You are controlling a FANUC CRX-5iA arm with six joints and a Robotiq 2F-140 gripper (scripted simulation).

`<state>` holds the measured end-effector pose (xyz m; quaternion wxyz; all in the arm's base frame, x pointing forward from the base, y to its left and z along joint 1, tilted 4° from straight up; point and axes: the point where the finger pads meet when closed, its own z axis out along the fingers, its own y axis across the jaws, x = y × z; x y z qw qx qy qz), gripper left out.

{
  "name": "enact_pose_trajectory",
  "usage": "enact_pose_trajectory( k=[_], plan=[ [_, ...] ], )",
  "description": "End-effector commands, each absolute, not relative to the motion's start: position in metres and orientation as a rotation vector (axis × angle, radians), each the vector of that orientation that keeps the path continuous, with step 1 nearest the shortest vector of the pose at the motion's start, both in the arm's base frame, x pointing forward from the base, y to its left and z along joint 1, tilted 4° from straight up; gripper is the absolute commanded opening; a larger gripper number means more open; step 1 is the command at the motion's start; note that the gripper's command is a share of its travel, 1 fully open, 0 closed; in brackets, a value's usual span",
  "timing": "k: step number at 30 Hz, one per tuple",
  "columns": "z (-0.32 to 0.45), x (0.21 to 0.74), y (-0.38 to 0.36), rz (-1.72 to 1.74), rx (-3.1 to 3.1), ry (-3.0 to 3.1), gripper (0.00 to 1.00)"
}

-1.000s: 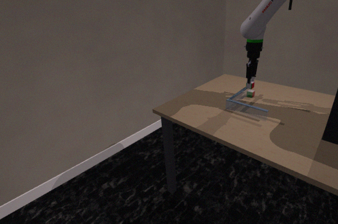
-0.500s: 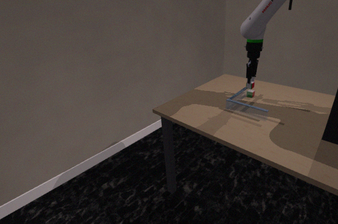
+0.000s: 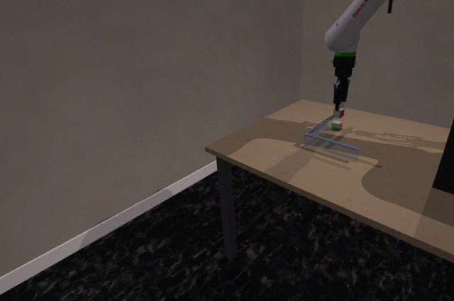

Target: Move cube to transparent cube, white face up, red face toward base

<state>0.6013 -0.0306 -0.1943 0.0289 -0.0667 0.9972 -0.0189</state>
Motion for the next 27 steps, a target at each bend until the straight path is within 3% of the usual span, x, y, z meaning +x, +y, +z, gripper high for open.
enact_pose_trajectory(
  k=[1, 27],
  plan=[
    [-0.1941, 0.6016, -0.0306, -0.059, -0.206, 3.076, 0.00],
    [-0.2003, 0.6020, -0.0308, -0.059, -0.206, 3.076, 0.00]
  ],
)
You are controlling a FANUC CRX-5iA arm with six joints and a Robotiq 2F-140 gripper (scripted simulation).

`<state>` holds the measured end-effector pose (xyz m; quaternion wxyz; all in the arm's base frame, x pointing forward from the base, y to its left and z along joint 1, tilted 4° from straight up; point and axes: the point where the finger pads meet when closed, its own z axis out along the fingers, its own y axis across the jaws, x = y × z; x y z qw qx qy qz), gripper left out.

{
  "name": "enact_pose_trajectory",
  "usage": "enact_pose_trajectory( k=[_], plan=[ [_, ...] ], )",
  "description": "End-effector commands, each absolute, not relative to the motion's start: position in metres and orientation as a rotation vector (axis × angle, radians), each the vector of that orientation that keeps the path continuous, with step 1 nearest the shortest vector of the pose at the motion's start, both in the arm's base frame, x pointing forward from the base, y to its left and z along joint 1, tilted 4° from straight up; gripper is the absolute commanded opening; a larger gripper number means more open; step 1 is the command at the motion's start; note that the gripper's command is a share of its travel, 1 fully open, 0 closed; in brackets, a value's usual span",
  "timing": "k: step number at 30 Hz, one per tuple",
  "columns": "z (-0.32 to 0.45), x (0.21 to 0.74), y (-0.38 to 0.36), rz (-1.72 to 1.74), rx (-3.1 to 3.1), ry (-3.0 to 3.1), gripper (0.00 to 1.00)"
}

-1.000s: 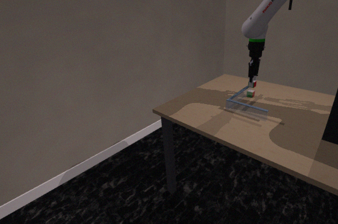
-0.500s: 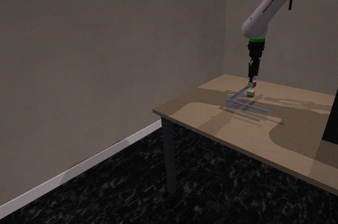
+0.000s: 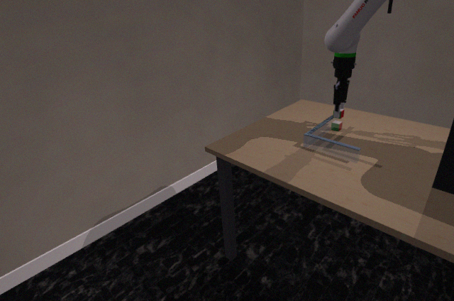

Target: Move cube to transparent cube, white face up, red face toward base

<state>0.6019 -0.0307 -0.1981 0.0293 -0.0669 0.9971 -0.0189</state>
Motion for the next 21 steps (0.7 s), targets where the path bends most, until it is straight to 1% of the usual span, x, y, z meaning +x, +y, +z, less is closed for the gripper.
enact_pose_trajectory(
  k=[1, 21],
  plan=[
    [-0.202, 0.602, -0.031, -0.059, -0.206, 3.076, 0.00],
    [-0.250, 0.605, -0.033, -0.059, -0.206, 3.076, 0.00]
  ],
)
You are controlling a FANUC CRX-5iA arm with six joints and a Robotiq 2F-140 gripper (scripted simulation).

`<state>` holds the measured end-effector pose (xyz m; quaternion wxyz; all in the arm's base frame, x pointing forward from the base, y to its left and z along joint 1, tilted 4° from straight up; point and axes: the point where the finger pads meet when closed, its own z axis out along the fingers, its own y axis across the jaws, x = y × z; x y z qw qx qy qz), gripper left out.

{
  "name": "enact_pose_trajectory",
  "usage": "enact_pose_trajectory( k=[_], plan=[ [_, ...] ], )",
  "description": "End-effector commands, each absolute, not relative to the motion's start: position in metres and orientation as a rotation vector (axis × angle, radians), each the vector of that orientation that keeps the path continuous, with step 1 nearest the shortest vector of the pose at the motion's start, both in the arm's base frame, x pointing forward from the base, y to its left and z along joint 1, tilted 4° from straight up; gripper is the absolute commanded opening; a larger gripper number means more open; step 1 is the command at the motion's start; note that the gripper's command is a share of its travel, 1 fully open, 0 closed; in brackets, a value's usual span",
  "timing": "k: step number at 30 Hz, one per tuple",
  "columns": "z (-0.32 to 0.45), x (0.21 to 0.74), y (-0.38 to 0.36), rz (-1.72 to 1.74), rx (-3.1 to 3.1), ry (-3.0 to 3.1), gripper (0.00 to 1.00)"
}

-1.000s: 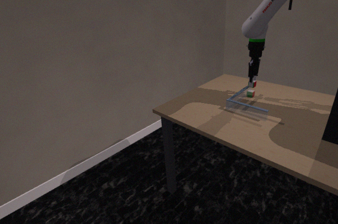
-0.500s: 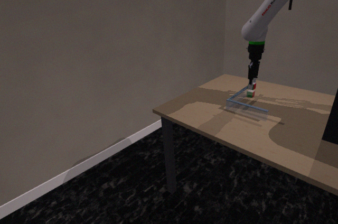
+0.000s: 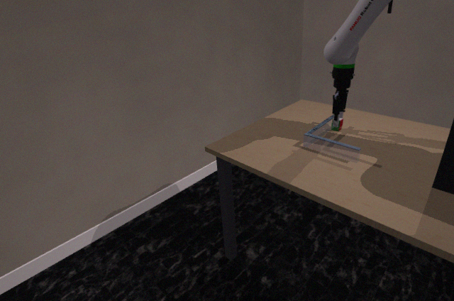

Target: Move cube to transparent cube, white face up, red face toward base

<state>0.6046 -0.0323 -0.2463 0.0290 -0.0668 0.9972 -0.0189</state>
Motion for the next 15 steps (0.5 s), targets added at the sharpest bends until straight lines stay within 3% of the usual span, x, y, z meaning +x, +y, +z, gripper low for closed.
enact_pose_trajectory(
  k=[1, 15],
  plan=[
    [-0.253, 0.605, -0.033, -0.059, -0.206, 3.076, 0.00],
    [-0.264, 0.606, -0.033, -0.059, -0.206, 3.076, 0.00]
  ],
)
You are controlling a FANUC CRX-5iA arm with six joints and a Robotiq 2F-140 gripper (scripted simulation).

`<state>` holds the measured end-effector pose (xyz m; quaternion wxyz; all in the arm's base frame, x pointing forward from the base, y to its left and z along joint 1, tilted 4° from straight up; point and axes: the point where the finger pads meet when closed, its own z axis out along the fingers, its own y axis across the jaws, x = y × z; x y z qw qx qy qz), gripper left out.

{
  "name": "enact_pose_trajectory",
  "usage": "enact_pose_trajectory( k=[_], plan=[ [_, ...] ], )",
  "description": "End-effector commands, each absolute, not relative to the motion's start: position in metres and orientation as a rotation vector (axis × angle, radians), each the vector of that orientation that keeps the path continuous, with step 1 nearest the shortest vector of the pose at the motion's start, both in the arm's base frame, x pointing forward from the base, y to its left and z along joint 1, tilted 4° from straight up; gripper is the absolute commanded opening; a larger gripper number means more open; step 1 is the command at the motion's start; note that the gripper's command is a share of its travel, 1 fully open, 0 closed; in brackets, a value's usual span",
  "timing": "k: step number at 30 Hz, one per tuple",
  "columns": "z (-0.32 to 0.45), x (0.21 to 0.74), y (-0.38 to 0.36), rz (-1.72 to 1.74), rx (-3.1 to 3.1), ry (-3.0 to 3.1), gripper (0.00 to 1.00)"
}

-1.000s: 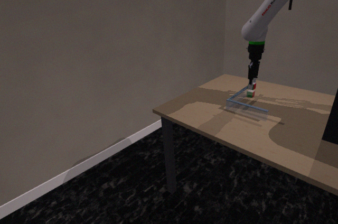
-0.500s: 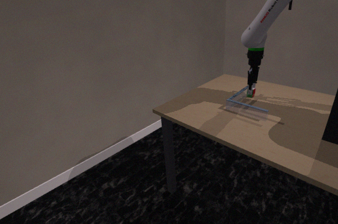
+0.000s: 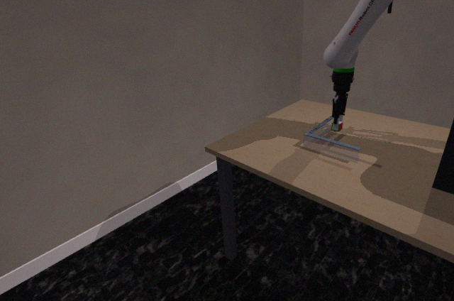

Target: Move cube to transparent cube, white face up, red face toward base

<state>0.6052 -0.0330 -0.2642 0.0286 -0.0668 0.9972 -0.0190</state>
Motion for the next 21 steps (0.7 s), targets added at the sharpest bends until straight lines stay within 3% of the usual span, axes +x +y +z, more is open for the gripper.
enact_pose_trajectory(
  k=[1, 15, 16, 21],
  plan=[
    [-0.2640, 0.6059, -0.0330, -0.059, -0.206, 3.076, 0.00],
    [-0.2640, 0.6059, -0.0330, -0.059, -0.206, 3.076, 0.00],
    [-0.2640, 0.6059, -0.0330, -0.059, -0.206, 3.076, 0.37],
    [-0.2640, 0.6059, -0.0330, -0.059, -0.206, 3.076, 0.37]
  ],
)
